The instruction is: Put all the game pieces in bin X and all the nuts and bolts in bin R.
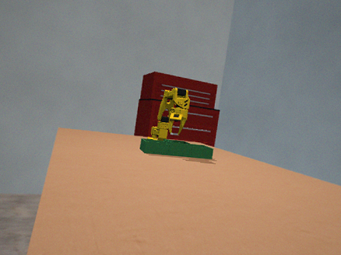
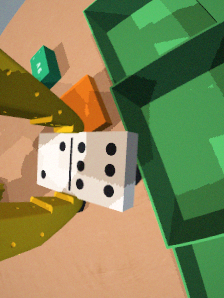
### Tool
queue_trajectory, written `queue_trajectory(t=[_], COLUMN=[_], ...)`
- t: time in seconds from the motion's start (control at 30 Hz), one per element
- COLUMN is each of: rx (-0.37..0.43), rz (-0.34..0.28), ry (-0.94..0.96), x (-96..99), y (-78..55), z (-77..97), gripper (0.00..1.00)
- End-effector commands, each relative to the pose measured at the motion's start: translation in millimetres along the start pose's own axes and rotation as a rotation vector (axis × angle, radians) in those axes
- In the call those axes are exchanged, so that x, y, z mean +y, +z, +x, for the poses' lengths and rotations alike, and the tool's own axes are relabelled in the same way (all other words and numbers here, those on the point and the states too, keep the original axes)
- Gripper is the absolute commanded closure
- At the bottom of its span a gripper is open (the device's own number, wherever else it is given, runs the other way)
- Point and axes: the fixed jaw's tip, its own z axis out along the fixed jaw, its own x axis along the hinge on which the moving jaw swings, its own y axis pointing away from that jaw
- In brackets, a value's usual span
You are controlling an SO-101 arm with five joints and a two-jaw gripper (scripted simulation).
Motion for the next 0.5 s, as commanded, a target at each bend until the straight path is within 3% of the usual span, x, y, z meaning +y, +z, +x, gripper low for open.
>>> queue_trajectory(t=[0.0,0.47], rx=[-0.037,-0.052], rz=[-0.019,-0.029], ry=[-0.028,-0.101], x=[6.1,15.7], y=[-9.1,-9.1], z=[-3.7,-4.7], gripper=[1.00,1.00])
